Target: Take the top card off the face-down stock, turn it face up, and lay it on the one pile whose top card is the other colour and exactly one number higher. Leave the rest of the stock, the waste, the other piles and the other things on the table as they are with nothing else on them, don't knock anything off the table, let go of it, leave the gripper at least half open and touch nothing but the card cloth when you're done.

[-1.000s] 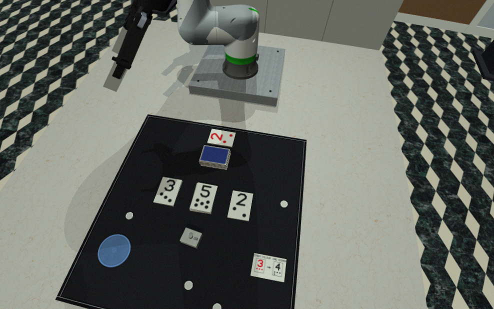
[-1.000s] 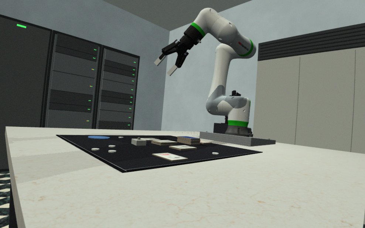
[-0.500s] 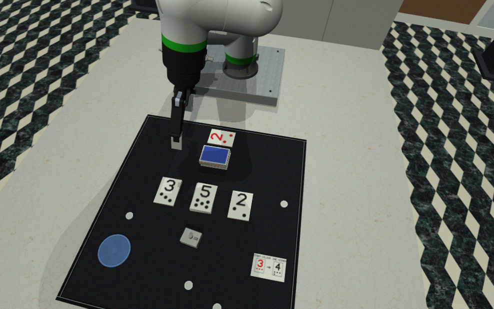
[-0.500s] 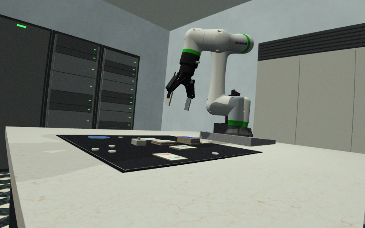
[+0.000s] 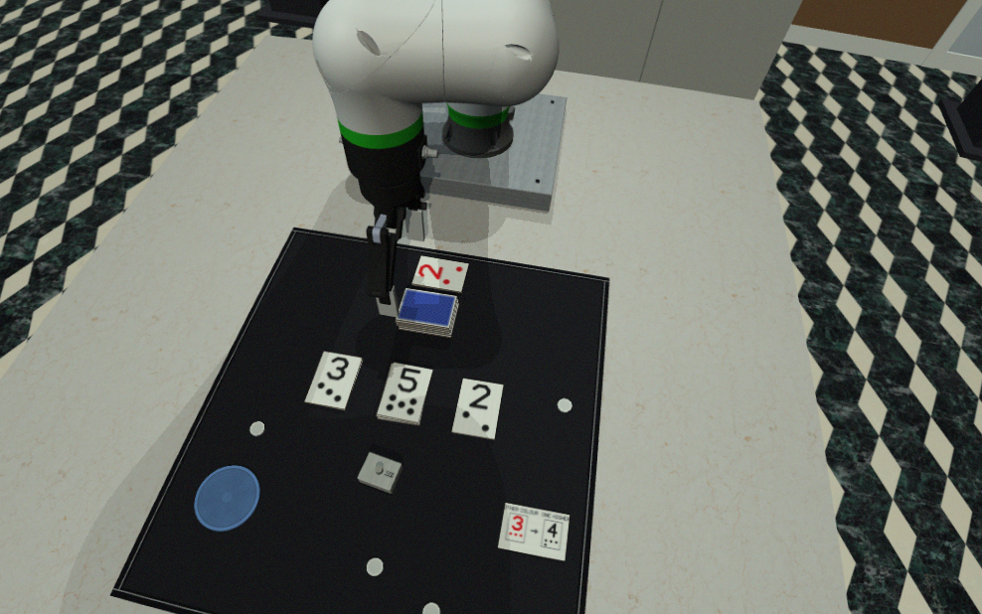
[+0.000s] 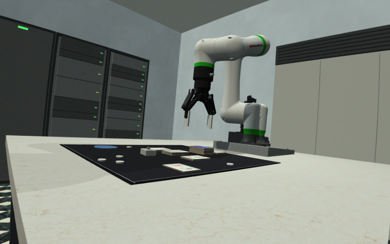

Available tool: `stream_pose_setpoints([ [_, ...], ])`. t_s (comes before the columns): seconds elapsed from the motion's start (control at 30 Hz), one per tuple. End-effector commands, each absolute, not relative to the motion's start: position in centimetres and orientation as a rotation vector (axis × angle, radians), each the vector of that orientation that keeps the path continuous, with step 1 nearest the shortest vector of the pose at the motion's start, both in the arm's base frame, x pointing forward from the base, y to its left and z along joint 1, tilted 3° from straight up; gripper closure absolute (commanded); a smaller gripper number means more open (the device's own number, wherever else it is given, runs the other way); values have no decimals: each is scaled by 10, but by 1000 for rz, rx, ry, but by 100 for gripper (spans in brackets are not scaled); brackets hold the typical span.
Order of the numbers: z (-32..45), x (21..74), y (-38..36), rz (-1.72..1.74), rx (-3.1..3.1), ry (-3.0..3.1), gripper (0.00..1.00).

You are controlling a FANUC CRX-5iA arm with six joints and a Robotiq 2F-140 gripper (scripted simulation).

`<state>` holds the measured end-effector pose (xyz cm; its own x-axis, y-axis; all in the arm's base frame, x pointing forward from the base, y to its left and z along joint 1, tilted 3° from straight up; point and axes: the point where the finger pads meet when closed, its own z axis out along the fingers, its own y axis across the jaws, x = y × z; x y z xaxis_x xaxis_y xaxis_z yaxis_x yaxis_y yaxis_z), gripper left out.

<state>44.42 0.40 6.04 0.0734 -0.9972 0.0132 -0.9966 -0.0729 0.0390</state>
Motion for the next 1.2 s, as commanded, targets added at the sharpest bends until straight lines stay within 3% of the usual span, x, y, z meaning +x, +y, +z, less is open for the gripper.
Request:
stream_pose_setpoints([
  [0.0,61,444,4,-26,2274,-2114,0],
  [0.03,61,444,4,-26,2274,-2114,0],
  [0.07,61,444,4,-26,2274,-2114,50],
  [1.17,20,441,4,-54,2282,-2085,50],
])
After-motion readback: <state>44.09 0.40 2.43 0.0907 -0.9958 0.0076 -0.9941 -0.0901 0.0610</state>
